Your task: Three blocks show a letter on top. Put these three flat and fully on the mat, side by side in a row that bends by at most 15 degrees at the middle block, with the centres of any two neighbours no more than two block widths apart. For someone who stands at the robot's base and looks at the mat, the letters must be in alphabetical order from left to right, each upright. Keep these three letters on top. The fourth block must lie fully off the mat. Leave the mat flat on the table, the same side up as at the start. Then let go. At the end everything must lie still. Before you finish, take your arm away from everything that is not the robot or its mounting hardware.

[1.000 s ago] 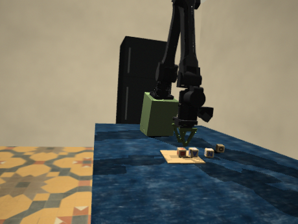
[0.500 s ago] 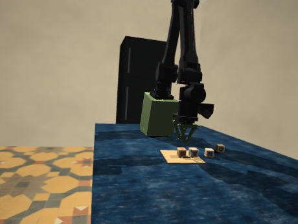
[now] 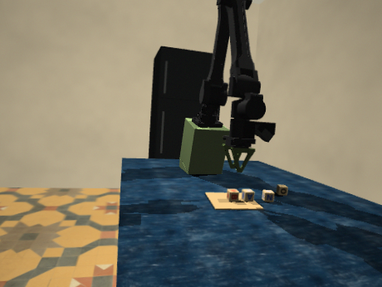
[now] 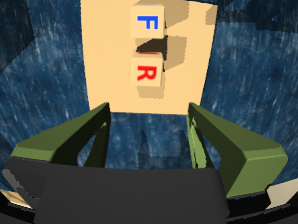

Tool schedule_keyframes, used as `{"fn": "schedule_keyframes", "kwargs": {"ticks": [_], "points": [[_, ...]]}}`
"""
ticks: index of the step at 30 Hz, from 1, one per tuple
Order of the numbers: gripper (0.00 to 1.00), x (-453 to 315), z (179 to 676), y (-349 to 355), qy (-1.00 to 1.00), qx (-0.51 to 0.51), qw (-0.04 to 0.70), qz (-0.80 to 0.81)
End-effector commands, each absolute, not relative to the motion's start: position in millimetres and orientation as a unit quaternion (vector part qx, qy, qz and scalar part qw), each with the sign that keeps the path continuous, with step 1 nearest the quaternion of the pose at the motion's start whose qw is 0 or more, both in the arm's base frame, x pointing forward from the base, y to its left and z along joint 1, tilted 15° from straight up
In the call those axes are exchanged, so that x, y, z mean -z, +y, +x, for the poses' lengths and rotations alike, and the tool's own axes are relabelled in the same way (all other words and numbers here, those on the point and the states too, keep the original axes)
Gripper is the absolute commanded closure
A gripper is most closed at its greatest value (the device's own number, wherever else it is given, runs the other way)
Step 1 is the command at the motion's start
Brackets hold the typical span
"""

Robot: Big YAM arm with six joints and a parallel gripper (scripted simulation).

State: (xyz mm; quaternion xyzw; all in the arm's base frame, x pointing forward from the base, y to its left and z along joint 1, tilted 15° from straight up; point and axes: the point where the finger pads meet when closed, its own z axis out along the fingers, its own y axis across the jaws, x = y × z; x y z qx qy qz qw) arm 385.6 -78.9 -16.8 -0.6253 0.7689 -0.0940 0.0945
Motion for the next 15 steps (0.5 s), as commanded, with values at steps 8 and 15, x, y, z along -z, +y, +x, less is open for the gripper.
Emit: {"fn": "schedule_keyframes", "kwargs": {"ticks": [8,15], "points": [[0.0,17.5,384.1,-84.1,0.77,0.091,0.092,-0.624],[0.0,17.5,384.1,-84.1,0.77,0.091,0.092,-0.624]]}}
